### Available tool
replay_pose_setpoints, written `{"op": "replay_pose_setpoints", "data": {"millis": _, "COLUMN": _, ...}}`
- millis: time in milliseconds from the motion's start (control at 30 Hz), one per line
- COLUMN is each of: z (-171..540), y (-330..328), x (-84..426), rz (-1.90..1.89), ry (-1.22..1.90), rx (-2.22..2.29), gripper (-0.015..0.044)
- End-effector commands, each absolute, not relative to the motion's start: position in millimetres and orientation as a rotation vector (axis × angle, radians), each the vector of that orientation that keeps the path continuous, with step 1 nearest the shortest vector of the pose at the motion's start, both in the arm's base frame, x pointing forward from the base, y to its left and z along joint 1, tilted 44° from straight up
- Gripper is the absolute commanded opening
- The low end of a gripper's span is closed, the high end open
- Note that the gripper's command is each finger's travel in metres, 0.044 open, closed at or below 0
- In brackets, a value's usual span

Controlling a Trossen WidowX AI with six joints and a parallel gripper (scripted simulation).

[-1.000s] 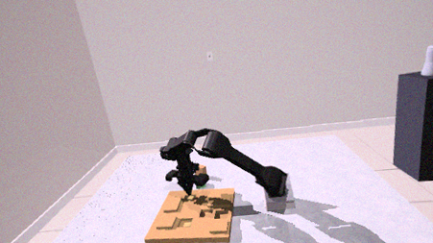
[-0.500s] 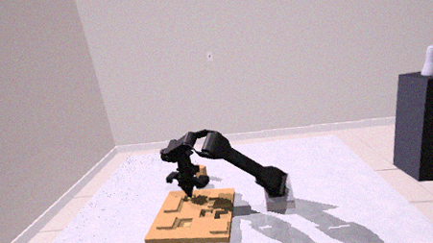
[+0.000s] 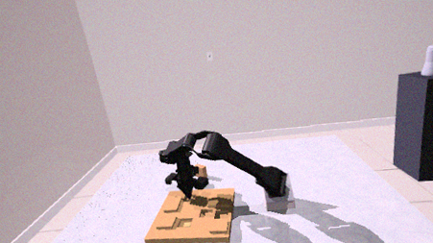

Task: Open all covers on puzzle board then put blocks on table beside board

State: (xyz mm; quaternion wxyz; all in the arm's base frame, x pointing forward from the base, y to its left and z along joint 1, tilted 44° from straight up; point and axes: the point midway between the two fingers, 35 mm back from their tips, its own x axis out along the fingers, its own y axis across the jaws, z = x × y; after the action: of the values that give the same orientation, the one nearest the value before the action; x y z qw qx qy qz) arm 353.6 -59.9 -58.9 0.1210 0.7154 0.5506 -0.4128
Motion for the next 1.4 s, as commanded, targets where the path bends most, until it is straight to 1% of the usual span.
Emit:
{"op": "replay_pose_setpoints", "data": {"millis": 0, "z": -58.1, "y": -55.9, "x": 354.5, "rz": -1.2, "ry": 1.615, "rx": 2.092, "gripper": 0.0}}
{"op": "replay_pose_setpoints", "data": {"millis": 1367, "z": -56.6, "y": -61.3, "x": 353.5, "rz": -1.169, "ry": 1.618, "rx": 2.072, "gripper": 0.0}}
